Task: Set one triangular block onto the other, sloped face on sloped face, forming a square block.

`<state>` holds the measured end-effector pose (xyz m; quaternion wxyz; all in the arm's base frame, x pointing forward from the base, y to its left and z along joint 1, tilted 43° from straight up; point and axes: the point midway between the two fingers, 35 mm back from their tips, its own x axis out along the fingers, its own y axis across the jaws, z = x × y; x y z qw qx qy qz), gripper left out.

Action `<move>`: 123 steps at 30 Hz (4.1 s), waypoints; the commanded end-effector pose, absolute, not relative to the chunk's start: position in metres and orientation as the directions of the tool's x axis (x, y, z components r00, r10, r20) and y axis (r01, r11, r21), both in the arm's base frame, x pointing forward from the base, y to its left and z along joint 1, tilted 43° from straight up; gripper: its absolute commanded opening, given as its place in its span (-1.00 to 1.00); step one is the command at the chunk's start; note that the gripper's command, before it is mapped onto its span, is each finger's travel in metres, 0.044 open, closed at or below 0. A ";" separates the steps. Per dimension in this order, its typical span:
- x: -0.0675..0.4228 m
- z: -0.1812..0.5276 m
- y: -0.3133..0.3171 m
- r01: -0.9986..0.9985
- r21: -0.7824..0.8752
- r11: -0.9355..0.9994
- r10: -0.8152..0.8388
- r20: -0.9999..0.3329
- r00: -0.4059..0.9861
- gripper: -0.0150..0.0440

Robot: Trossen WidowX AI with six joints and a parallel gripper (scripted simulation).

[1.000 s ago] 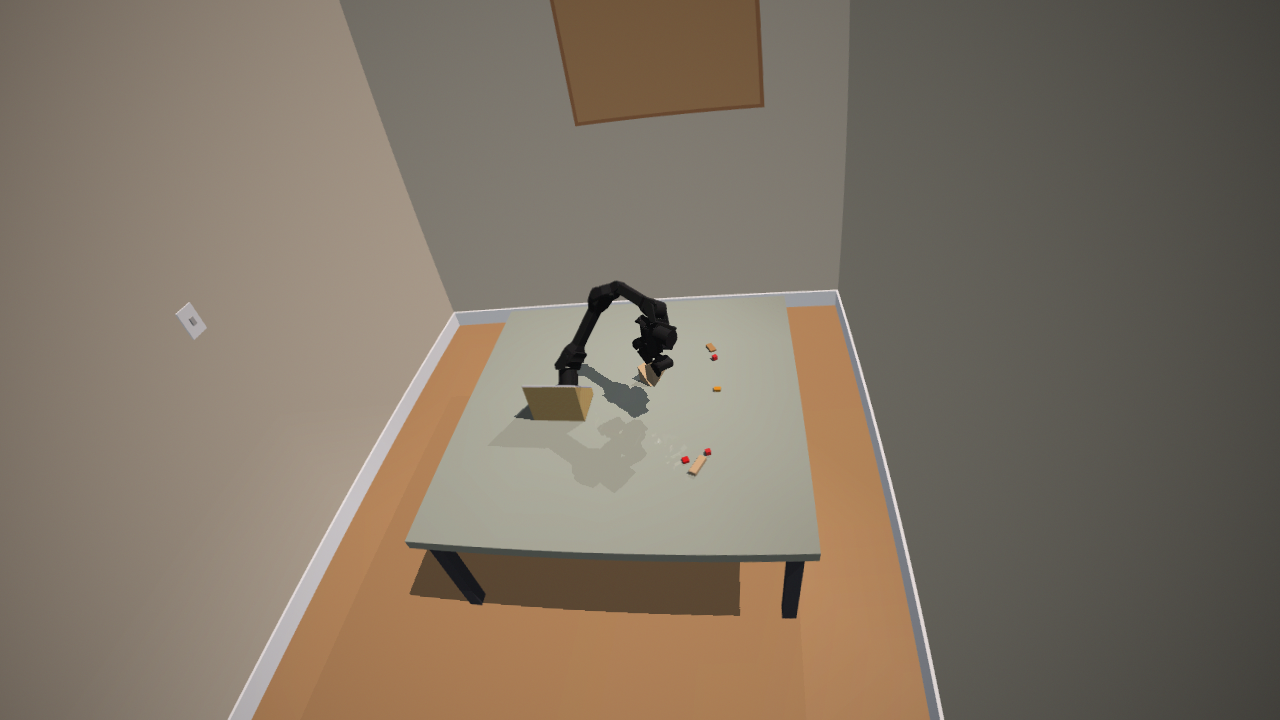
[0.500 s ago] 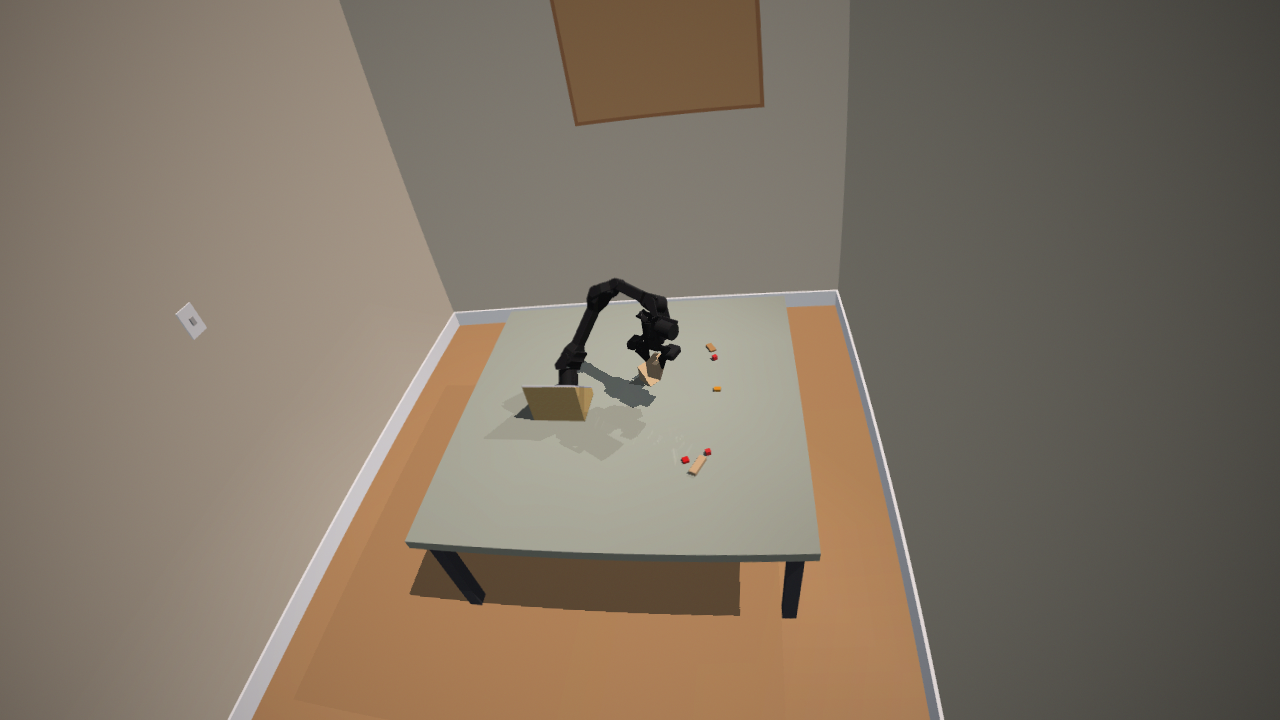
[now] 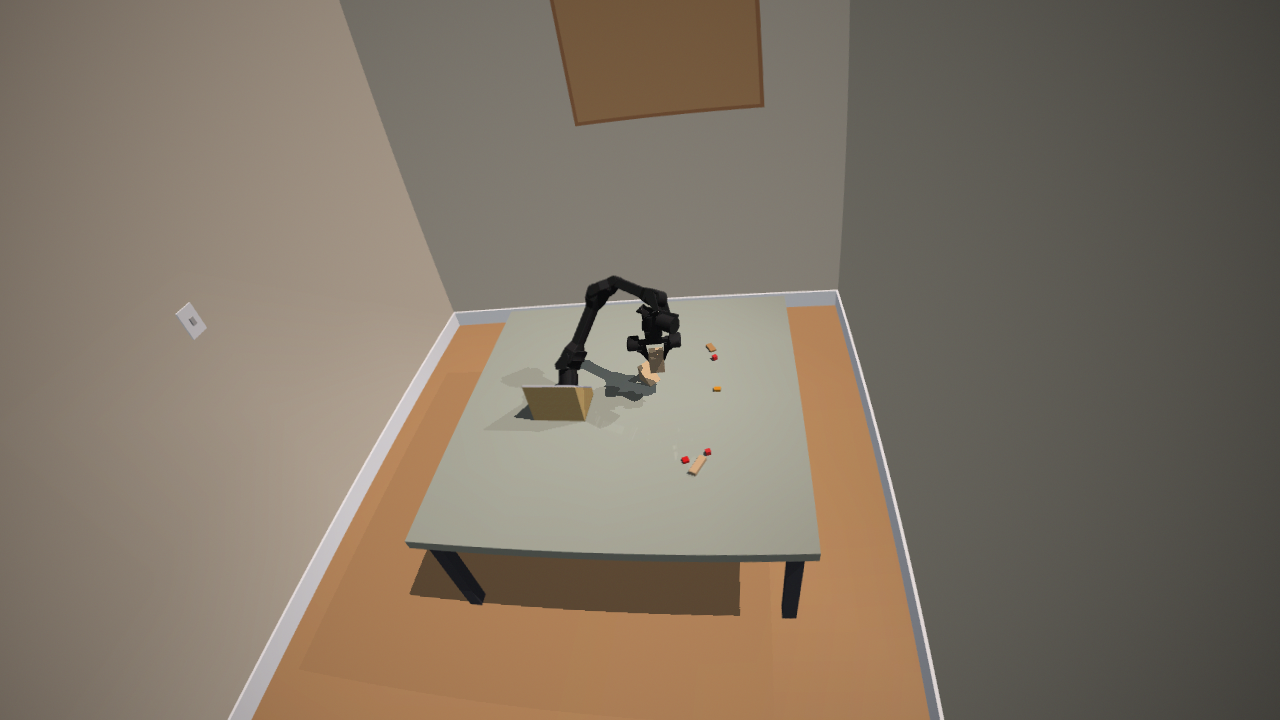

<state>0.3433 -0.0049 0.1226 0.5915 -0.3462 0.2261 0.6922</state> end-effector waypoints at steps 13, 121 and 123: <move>0.335 0.145 0.015 -0.711 -0.446 -0.544 0.676 -0.734 -0.057 -0.49; 0.286 0.084 0.118 -0.598 -0.534 -0.598 0.692 -0.720 -0.050 -0.49; 0.286 0.084 0.119 -0.598 -0.534 -0.598 0.692 -0.720 -0.050 -0.49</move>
